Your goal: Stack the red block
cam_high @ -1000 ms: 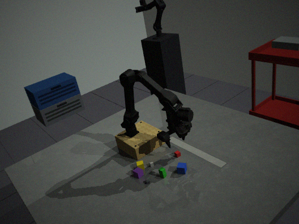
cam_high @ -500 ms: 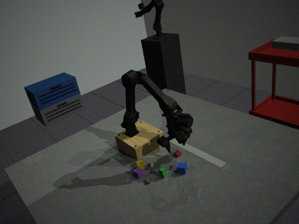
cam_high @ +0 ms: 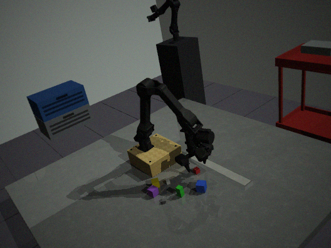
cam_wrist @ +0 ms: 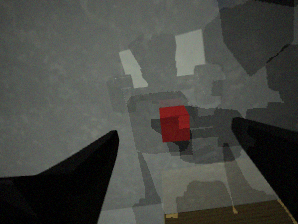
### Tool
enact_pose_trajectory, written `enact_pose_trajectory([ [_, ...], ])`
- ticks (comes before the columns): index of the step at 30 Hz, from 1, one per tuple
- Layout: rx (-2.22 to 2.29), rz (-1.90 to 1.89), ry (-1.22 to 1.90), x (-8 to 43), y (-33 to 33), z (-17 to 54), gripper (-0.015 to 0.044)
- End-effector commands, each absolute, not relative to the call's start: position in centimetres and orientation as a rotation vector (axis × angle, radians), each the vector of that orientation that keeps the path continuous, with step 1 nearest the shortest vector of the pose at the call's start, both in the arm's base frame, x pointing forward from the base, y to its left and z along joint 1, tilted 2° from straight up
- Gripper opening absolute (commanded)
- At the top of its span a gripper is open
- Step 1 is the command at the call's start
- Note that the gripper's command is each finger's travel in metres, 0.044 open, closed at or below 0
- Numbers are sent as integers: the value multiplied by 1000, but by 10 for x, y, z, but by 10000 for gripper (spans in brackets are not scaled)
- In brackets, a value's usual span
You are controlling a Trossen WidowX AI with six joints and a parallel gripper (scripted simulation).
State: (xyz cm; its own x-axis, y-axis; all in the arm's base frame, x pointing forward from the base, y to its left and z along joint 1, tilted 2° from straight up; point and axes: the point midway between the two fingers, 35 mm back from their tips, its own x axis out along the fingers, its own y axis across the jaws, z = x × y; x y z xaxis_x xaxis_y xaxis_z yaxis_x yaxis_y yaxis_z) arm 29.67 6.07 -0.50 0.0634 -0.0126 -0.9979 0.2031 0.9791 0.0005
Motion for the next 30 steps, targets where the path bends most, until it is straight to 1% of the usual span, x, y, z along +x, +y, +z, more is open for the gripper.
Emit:
enact_pose_trajectory([
  [1,151,-173,1513,294,59,-15,440],
  [8,151,-173,1513,294,59,-26,440],
  [27,151,-173,1513,294,59,-25,440],
  [30,151,-173,1513,294,59,-25,361],
])
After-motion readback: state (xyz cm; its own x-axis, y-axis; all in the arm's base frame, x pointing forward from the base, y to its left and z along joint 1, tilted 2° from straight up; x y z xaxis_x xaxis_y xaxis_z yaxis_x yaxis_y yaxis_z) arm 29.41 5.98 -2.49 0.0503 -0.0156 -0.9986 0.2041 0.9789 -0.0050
